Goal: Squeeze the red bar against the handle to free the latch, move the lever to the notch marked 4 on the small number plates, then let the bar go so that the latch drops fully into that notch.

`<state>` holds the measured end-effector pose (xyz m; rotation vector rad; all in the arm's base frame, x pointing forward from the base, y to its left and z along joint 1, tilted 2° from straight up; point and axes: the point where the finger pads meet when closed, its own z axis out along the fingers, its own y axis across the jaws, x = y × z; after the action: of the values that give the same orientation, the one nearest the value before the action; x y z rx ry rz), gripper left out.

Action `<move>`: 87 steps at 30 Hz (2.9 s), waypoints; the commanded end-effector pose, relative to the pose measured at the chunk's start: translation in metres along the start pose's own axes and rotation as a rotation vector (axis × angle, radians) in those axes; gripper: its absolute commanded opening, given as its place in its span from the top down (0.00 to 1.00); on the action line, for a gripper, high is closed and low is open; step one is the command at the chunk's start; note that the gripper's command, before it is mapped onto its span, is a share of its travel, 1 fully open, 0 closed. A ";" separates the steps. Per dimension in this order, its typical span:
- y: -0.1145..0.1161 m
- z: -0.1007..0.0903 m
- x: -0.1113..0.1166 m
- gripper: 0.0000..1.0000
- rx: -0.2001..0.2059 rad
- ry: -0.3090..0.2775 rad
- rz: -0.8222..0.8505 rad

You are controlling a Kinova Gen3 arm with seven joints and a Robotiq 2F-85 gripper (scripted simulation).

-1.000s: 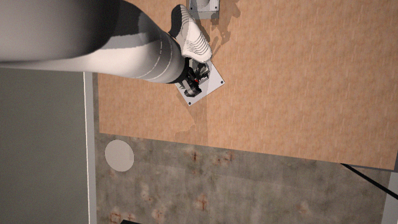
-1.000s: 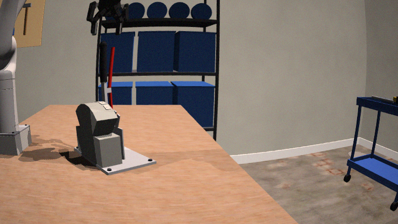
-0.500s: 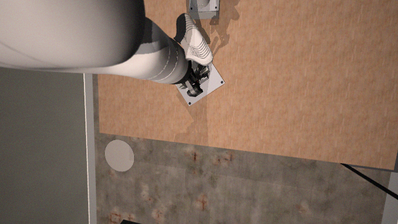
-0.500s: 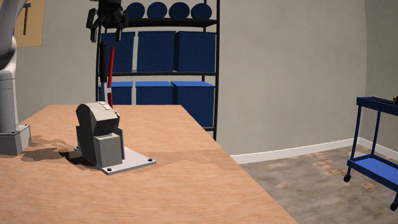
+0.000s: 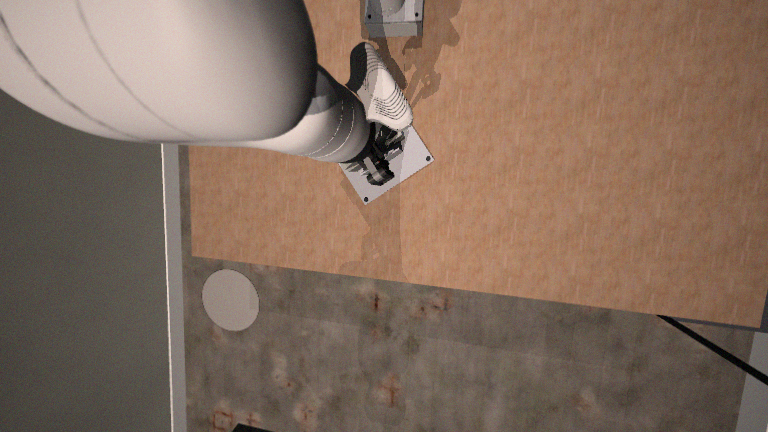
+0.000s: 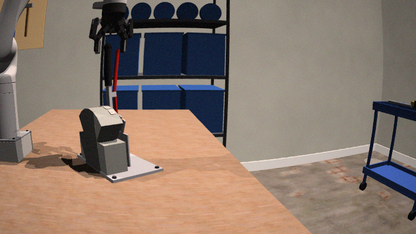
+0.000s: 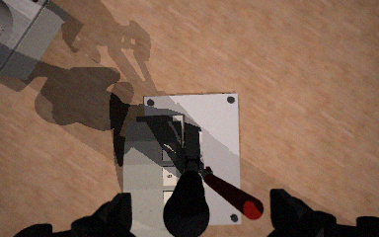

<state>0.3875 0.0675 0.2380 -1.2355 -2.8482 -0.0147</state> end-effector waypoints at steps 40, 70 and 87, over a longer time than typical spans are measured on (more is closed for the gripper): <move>-0.001 0.017 0.001 0.02 0.005 0.003 0.001; -0.001 0.017 0.001 1.00 0.005 0.003 0.001; -0.001 0.017 0.001 1.00 0.005 0.003 0.001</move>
<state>0.3853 0.0668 0.2243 -1.2363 -2.8468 -0.0136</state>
